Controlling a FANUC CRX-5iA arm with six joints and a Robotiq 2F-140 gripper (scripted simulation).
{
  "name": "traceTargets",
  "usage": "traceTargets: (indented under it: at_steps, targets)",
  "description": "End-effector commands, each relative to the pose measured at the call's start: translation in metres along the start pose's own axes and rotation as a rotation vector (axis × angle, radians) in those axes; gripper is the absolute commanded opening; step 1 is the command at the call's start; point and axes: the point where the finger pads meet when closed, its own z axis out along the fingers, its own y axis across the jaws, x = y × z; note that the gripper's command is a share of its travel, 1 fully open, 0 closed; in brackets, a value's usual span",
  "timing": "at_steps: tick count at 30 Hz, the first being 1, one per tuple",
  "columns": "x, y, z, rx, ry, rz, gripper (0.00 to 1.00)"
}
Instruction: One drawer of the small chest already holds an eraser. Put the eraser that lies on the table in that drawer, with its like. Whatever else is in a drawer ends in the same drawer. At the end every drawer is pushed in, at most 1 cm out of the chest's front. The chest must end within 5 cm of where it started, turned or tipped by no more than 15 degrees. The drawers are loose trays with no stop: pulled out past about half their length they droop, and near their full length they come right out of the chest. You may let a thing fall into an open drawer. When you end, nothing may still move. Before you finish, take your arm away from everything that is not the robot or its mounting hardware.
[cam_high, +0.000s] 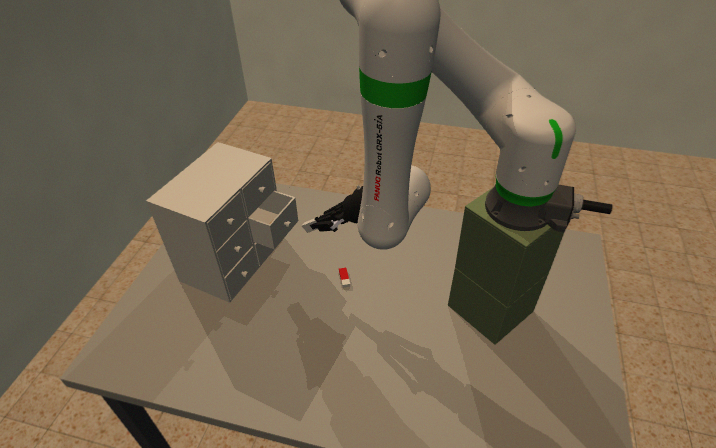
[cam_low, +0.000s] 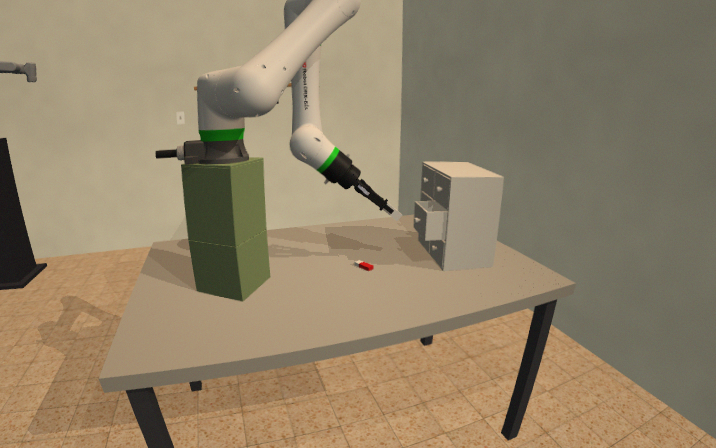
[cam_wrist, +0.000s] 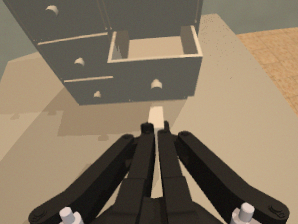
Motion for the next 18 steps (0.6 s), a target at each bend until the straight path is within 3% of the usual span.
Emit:
traceTargets:
  at_steps: [1, 18]
  targets:
    - [-0.0022, 0.0007, 0.0076, -0.001, -0.001, 0.0, 0.0]
    - [-0.0035, 0.0008, 0.0145, -0.001, -0.001, 0.0, 0.0]
